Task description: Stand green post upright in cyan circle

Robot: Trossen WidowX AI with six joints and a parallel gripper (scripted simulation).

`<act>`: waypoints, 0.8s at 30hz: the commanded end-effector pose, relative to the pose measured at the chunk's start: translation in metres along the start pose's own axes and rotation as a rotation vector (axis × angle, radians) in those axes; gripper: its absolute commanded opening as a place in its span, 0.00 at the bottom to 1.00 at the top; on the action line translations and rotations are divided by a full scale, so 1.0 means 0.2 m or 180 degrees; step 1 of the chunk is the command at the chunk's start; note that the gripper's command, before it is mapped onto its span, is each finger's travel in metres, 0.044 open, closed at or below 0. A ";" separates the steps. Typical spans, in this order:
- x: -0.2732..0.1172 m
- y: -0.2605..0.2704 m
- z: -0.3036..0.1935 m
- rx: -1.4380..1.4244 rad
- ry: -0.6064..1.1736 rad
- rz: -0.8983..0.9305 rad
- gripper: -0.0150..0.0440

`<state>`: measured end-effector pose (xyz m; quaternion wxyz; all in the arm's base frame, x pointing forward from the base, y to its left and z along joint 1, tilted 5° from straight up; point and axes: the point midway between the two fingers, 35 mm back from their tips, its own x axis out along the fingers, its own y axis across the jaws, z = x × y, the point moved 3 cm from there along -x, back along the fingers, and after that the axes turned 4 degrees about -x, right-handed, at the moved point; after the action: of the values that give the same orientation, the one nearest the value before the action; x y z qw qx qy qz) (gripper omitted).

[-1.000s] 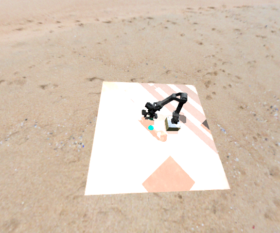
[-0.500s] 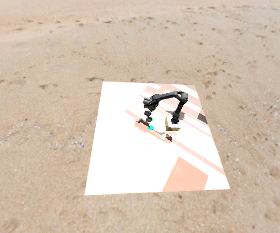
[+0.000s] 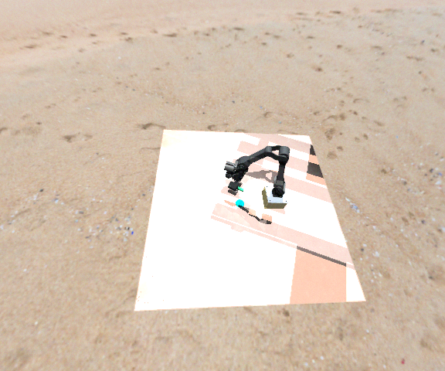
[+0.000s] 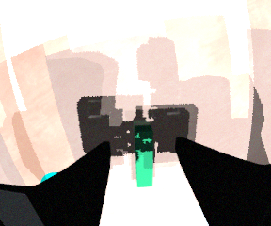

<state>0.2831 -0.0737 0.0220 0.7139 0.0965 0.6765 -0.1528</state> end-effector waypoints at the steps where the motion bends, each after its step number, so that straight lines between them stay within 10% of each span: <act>1: 0.18 -0.01 -0.07 -0.0021 0.0081 -0.0022 0.65; 6: 0.18 -0.01 -0.07 -0.0021 0.0081 -0.0022 0.65; 14: 0.18 -0.01 -0.07 -0.0021 0.0081 -0.0022 0.29; 24: 0.13 -0.01 -0.06 0.0002 0.0090 -0.0029 0.29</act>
<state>0.2705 -0.0740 -0.0104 0.7023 0.0962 0.6887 -0.1524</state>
